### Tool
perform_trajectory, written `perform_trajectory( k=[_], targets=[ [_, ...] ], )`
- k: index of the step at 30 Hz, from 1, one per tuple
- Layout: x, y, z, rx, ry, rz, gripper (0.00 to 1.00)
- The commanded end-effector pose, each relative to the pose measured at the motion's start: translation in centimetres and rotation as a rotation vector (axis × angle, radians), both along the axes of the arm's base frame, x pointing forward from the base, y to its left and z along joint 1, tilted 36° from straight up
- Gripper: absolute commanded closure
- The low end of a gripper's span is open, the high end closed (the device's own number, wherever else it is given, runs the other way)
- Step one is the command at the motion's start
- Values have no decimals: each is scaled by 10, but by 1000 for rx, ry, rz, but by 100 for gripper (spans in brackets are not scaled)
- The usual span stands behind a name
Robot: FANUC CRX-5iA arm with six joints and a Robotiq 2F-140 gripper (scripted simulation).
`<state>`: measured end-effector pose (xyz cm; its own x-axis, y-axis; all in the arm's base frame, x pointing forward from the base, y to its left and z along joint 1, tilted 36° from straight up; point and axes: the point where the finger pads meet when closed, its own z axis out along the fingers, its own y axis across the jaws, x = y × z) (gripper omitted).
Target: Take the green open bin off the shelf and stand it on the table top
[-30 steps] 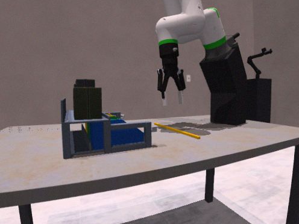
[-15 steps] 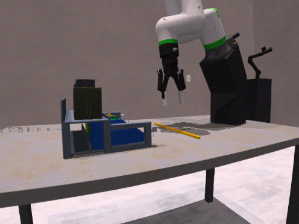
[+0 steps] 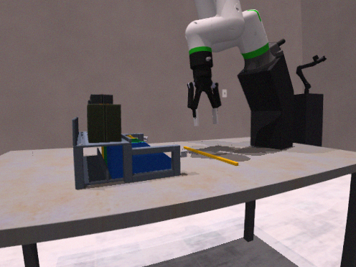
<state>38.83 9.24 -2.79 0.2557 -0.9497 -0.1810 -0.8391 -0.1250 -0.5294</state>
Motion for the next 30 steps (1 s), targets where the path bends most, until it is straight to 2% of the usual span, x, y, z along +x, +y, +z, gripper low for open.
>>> perform_trajectory(
  k=[1, 2, 6, 18, 19, 23, 30],
  targets=[
    [0, 0, 0, -41, -60, -45, 43],
    [0, 0, 0, -8, -12, -9, 43],
    [0, 0, 0, -41, -60, -45, 43],
    [0, 0, 0, -41, -60, -45, 43],
    [0, 0, 0, -8, -12, -9, 43],
    [0, 0, 0, -41, -60, -45, 43],
    [0, 0, 0, -41, -60, -45, 43]
  ],
)
